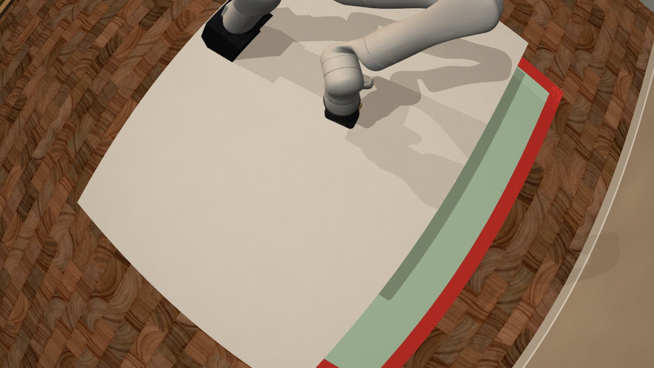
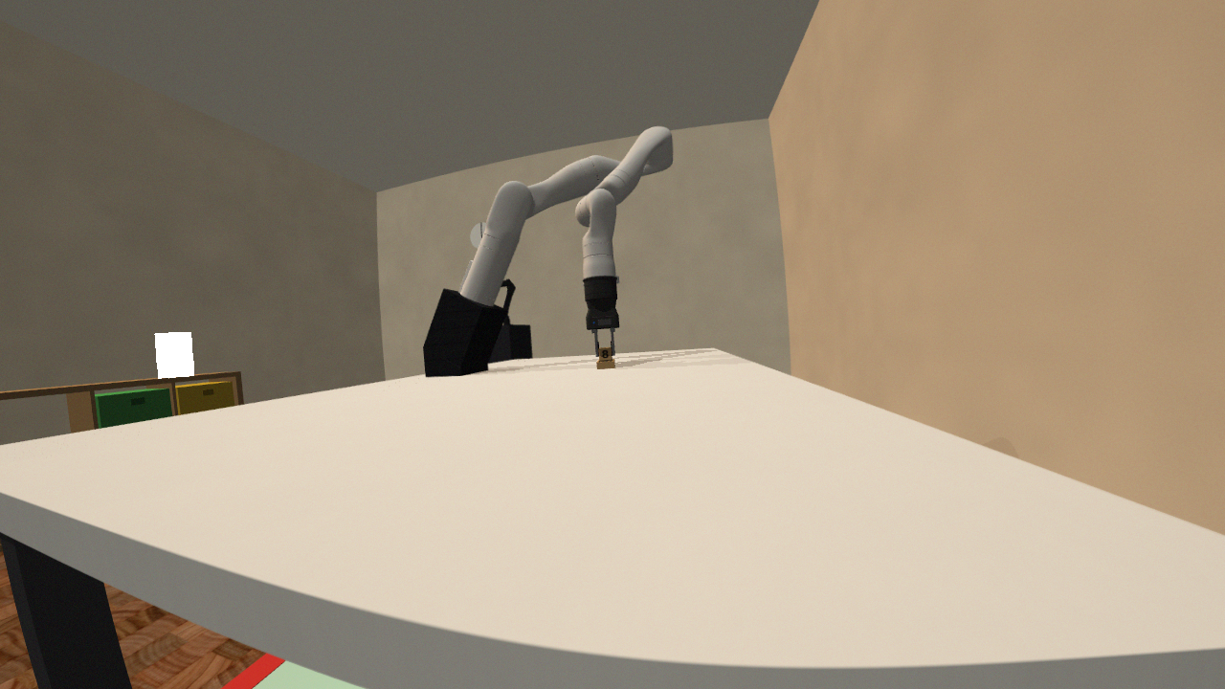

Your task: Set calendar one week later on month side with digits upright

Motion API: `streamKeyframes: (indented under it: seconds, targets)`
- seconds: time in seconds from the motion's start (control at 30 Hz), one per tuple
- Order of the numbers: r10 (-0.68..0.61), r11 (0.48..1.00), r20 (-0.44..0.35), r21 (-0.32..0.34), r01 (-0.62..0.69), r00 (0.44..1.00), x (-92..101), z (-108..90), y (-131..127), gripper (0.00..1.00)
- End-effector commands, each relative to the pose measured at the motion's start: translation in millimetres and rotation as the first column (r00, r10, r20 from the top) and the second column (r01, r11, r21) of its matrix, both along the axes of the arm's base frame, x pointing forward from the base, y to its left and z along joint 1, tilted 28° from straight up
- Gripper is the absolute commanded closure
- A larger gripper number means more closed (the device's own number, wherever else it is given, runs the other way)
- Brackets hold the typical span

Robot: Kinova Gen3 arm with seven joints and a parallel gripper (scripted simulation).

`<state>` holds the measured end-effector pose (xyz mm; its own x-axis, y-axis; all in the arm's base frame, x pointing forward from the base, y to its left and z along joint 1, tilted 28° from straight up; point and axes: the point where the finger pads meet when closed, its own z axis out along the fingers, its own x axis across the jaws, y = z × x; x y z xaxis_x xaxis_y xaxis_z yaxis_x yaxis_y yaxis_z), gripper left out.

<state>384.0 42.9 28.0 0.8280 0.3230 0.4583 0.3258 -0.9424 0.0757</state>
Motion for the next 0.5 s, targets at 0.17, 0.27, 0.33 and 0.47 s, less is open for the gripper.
streamKeyframes:
  seconds: [0.17,0.27,0.33,0.47]
  targets:
    - [0.0,1.0,-0.001,-0.001,0.0,1.0,1.2,-3.1,-0.1,0.43]
    - [0.0,1.0,-0.001,-0.001,0.0,1.0,1.6,-4.0,0.0,0.43]
    - [0.0,1.0,-0.001,-0.001,0.0,1.0,1.9,-4.4,0.0,0.43]
    - [0.0,1.0,-0.001,-0.001,0.0,1.0,2.6,-5.9,0.2,0.43]
